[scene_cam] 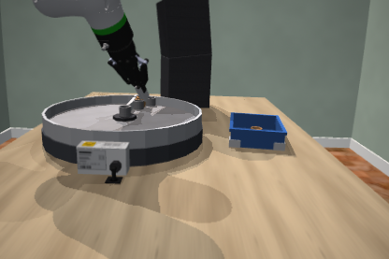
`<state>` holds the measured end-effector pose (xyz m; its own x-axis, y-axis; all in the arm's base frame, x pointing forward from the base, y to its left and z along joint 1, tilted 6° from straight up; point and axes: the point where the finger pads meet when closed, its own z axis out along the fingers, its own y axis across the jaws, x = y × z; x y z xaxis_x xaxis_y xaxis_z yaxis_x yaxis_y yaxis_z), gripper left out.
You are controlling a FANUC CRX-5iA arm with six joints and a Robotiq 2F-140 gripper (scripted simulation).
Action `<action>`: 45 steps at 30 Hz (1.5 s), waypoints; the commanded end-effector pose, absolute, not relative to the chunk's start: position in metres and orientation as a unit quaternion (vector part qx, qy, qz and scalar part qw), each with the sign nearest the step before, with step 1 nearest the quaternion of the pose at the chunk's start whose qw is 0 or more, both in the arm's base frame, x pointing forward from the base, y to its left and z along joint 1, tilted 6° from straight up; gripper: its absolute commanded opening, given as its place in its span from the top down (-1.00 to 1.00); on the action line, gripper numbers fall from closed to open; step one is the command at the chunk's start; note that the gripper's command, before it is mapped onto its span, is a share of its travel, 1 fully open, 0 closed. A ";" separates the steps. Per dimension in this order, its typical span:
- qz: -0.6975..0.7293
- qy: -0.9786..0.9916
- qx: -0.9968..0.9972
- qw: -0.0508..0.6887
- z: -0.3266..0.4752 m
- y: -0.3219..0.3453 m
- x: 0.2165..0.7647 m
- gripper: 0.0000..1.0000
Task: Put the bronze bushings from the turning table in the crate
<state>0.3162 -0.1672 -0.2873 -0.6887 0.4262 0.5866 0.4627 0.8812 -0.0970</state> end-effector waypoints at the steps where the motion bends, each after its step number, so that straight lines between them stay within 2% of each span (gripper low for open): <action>1: -0.029 -0.919 -0.242 0.312 -0.287 -0.168 0.316 1.00; 11: -0.029 -0.919 -0.242 0.312 -0.283 -0.167 0.316 1.00; 28: -0.029 -0.919 -0.242 0.312 -0.227 -0.161 0.315 1.00; 45: -0.029 -0.919 -0.242 0.312 -0.224 -0.161 0.315 1.00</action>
